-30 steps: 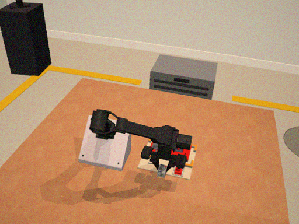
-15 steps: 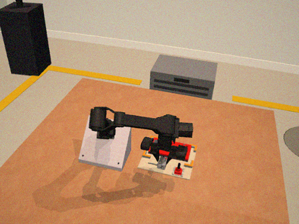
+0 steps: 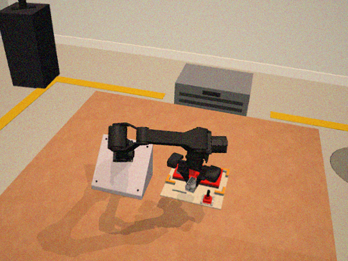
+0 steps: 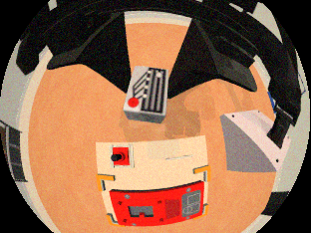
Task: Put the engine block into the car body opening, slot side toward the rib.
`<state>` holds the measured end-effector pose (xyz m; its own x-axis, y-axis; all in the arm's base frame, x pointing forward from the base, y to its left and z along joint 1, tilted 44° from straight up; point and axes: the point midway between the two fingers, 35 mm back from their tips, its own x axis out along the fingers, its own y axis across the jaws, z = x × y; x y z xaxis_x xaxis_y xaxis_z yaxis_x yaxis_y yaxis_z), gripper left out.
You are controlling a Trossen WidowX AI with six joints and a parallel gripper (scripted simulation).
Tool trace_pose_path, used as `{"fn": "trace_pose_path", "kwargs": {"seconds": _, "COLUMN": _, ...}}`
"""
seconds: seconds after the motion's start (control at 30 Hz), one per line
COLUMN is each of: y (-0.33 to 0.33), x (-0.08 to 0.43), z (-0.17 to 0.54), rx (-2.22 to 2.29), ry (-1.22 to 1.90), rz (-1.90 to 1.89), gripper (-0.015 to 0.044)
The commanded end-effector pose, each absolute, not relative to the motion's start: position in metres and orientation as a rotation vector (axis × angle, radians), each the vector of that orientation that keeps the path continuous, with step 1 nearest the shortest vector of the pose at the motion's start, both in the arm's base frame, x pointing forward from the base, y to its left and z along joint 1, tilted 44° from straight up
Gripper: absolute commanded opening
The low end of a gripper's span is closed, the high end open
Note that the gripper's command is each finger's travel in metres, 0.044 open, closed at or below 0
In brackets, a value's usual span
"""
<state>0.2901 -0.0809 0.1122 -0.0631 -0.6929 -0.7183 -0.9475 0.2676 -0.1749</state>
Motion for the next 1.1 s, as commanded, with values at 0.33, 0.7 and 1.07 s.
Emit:
{"fn": "trace_pose_path", "kwargs": {"seconds": 0.33, "y": -0.063, "x": 0.311, "z": 0.076, "rx": -1.288, "ry": 1.797, "rz": 0.189, "gripper": 0.0000}}
{"fn": "trace_pose_path", "kwargs": {"seconds": 0.7, "y": -0.048, "x": 0.323, "z": 0.046, "rx": -1.125, "ry": 1.761, "rz": -0.016, "gripper": 0.0000}}
{"fn": "trace_pose_path", "kwargs": {"seconds": 1.07, "y": -0.034, "x": 0.331, "z": 0.015, "rx": -0.968, "ry": 1.711, "rz": -0.206, "gripper": 0.0000}}
